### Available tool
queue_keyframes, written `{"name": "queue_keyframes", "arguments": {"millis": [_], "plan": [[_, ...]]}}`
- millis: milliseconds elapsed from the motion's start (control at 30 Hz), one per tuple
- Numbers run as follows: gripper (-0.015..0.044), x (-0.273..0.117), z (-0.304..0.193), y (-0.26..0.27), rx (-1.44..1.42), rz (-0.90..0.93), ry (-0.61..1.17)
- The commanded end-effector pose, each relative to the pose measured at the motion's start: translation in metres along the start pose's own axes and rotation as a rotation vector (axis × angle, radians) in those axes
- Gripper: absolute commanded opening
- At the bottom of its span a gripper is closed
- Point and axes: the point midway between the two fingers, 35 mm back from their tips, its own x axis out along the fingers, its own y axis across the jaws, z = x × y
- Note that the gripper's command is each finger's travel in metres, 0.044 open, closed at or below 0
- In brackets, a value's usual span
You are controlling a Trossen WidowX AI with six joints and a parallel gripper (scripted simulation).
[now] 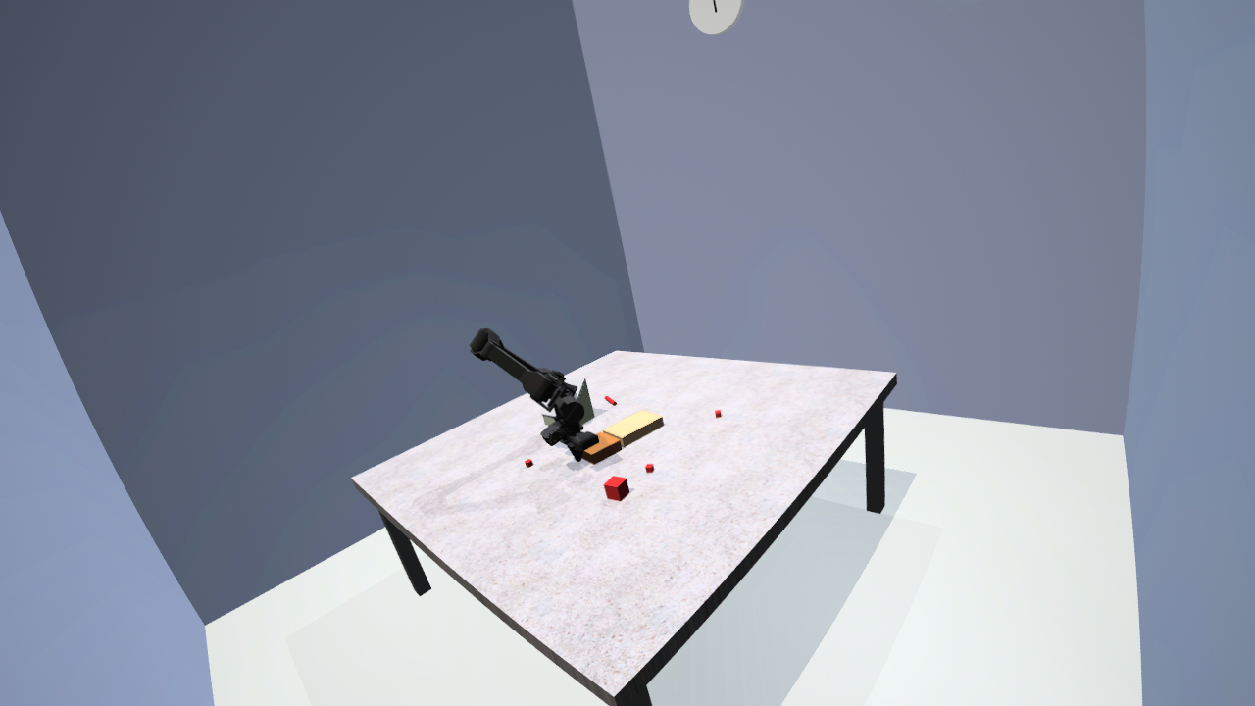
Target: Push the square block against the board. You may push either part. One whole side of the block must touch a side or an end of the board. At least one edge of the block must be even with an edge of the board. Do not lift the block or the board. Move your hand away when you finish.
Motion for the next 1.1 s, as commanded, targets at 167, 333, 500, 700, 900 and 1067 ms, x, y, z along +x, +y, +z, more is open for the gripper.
{"name": "queue_keyframes", "arguments": {"millis": [167,333,500,700,900,1067], "plan": [[0.0000,-0.001,0.014,0.004,0.000,0.004,0.003],[0.0000,-0.001,0.022,0.004,0.000,0.004,0.002],[0.0000,-0.001,0.030,0.005,0.000,0.005,0.001],[0.0000,-0.002,0.040,0.006,0.000,0.006,-0.001],[0.0000,-0.028,0.038,0.005,0.000,0.002,0.000],[0.0000,-0.056,0.039,0.002,-0.001,0.006,0.000]]}}
